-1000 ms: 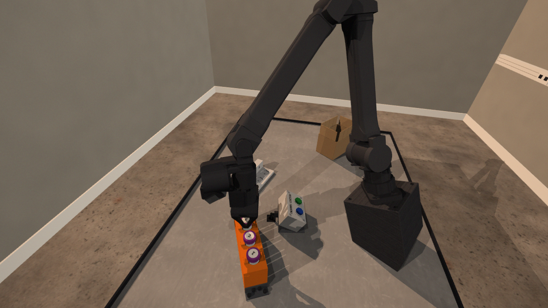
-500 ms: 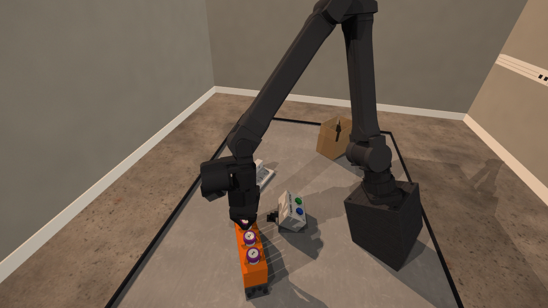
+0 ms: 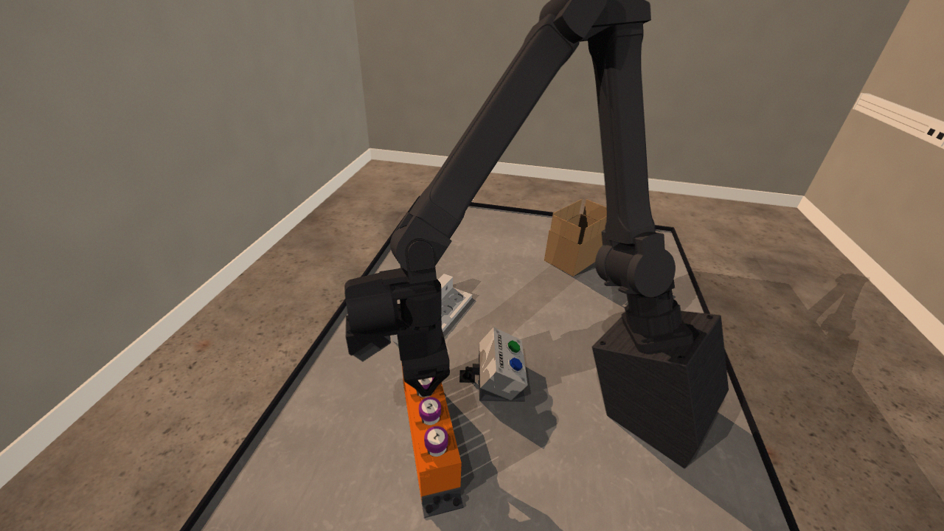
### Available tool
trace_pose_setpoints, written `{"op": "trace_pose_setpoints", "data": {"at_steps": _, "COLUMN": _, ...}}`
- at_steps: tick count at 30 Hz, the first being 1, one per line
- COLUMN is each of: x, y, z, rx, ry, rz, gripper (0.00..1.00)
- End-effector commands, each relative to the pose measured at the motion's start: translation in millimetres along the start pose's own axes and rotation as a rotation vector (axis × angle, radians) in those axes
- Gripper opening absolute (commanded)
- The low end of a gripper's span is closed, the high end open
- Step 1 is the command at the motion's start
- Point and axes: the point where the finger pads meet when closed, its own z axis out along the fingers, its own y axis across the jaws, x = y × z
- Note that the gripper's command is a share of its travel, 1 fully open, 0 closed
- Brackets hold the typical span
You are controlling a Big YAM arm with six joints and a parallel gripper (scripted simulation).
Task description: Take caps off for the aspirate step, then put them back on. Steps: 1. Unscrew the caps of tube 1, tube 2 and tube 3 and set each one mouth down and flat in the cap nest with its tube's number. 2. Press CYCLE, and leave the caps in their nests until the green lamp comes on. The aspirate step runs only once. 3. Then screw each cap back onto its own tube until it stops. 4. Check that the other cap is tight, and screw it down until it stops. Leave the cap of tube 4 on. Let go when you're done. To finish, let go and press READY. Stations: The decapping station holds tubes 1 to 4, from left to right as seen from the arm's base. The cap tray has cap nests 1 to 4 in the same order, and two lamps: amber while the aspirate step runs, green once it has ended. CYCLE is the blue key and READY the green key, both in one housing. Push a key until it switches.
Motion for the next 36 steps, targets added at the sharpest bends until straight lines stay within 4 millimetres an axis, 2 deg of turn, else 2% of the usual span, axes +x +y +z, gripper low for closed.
{"op": "trace_pose_setpoints", "data": {"at_steps": 1, "x": -4.5, "y": 4.1, "z": 0.1, "rx": -0.004, "ry": 0.001, "rz": -0.182, "gripper": 0.49}}
{"op": "trace_pose_setpoints", "data": {"at_steps": 14, "x": -3.7, "y": 6.0, "z": 0.4, "rx": -0.006, "ry": 0.000, "rz": -0.706, "gripper": 0.49}}
{"op": "trace_pose_setpoints", "data": {"at_steps": 16, "x": -3.7, "y": 6.0, "z": 0.4, "rx": -0.006, "ry": 0.000, "rz": -0.706, "gripper": 0.49}}
{"op": "trace_pose_setpoints", "data": {"at_steps": 31, "x": -3.1, "y": 8.4, "z": 0.0, "rx": -0.007, "ry": -0.003, "rz": -1.311, "gripper": 0.49}}
{"op": "trace_pose_setpoints", "data": {"at_steps": 33, "x": -3.1, "y": 8.4, "z": 0.0, "rx": -0.007, "ry": -0.003, "rz": -1.311, "gripper": 0.49}}
{"op": "trace_pose_setpoints", "data": {"at_steps": 36, "x": -3.1, "y": 8.0, "z": -0.1, "rx": -0.006, "ry": -0.003, "rz": -1.430, "gripper": 0.49}}
